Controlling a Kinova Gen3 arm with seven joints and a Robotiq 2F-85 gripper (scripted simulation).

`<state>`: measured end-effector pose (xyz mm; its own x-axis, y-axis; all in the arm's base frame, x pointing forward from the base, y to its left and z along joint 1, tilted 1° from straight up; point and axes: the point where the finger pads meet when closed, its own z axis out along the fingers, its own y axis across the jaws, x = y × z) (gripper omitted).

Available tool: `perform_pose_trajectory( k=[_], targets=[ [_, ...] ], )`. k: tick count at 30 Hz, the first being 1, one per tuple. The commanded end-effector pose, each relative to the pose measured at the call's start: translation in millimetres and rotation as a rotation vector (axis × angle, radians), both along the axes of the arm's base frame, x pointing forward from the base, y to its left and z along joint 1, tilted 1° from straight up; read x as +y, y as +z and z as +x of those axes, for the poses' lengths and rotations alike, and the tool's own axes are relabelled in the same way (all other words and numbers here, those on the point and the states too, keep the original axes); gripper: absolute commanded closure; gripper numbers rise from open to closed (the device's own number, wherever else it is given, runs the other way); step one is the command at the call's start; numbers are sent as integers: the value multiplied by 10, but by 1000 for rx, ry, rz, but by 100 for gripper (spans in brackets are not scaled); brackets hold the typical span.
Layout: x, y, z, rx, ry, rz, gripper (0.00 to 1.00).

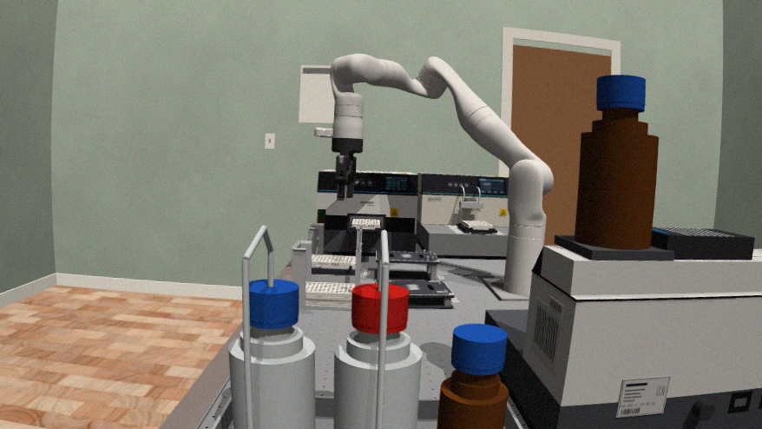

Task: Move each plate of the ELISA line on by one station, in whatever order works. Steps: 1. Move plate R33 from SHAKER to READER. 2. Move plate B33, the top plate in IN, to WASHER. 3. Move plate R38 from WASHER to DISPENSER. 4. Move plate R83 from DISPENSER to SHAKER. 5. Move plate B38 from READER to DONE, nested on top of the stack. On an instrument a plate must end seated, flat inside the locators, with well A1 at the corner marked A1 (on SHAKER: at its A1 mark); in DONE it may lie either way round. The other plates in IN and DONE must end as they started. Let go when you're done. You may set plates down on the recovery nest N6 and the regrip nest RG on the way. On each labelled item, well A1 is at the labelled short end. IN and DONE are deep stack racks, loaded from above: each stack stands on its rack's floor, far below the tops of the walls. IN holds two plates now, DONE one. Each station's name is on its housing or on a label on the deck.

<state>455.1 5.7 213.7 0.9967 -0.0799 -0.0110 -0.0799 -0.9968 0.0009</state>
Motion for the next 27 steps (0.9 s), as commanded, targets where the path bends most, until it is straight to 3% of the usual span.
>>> perform_pose_trajectory(
  k=[1, 4, 7, 25, 27],
  targets=[
    [-95, 14, -101, -1, -1, 6, 0],
    [-119, 14, -127, 0, -5, 6, 0],
    [-210, -1, -203, 3, -140, 1, 0],
    [-511, 16, -548, 2, -119, 3, 0],
    [-573, 2, -596, 4, -220, 0, 0]
  ],
)
